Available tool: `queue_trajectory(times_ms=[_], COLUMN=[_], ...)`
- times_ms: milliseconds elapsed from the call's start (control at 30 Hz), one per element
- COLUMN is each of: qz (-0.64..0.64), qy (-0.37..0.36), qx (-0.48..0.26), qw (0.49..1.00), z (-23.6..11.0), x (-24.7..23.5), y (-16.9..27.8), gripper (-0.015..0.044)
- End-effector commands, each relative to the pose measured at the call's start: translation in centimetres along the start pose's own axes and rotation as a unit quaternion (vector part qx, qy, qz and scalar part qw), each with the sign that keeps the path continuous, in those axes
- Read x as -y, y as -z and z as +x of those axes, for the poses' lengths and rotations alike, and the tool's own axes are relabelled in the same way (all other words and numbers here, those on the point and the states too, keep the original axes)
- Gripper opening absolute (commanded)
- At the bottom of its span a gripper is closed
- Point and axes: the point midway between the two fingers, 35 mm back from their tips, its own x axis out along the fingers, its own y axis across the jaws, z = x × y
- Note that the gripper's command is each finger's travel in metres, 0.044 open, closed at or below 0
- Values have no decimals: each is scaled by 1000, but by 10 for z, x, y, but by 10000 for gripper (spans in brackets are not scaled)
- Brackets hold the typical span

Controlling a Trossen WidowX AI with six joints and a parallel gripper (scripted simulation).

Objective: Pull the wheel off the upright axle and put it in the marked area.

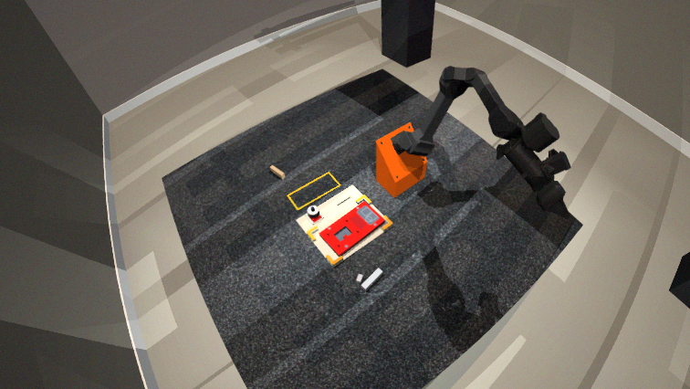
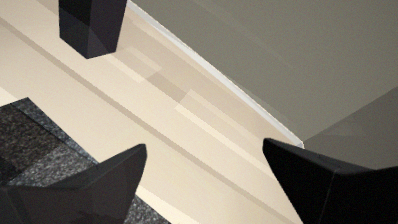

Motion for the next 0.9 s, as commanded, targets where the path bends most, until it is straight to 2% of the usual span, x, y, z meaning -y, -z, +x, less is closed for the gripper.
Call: queue_trajectory(times_ms=[0,100,267,433,633,867], qz=[1,20,64,116,184,269], qy=[0,3,13,31,58,103], qx=[-3,-44,-129,-212,-303,-397], qw=[1000,999,989,970,933,871], z=[1,11,21,17,-7,-57], x=[0,8,24,40,56,69], y=[2,33,102,174,257,348], gripper=[374,300,300,300,300,300])
